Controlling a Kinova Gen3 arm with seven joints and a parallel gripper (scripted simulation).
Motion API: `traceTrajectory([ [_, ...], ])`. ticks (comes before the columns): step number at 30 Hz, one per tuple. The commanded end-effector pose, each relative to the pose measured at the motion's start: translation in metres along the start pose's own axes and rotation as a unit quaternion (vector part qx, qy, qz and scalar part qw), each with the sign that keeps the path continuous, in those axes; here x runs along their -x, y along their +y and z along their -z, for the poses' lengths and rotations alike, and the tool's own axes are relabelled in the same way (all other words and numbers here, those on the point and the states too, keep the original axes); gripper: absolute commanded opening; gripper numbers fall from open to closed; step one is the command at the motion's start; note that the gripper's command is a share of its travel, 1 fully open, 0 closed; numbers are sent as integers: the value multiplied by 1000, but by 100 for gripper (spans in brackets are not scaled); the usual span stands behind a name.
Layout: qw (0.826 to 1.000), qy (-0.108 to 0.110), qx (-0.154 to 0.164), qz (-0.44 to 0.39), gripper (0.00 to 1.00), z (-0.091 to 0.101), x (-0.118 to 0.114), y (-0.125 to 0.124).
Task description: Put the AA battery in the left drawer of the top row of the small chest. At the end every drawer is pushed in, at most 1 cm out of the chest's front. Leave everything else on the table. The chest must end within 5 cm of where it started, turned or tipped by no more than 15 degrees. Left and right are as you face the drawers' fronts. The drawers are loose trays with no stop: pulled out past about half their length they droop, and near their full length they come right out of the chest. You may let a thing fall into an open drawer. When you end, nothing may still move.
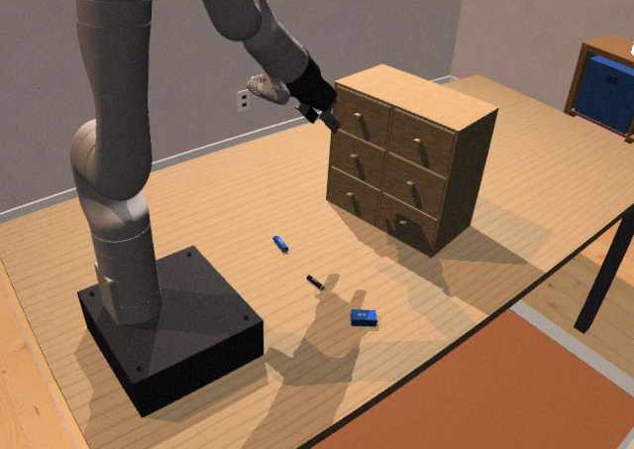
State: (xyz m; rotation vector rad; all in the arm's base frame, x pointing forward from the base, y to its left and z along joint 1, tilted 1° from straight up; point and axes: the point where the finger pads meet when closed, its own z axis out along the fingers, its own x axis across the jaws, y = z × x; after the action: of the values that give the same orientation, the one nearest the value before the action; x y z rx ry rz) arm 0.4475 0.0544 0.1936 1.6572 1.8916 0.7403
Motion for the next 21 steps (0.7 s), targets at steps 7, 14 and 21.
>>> traceTrajectory([
  [7, 1000, -1, 4, -4, 100, -2, 4, -1],
  [14, 1000, 0, 6, -4, 100, -2, 3, 0],
  [21, 1000, 1, 8, -5, 100, -2, 2, 0],
])
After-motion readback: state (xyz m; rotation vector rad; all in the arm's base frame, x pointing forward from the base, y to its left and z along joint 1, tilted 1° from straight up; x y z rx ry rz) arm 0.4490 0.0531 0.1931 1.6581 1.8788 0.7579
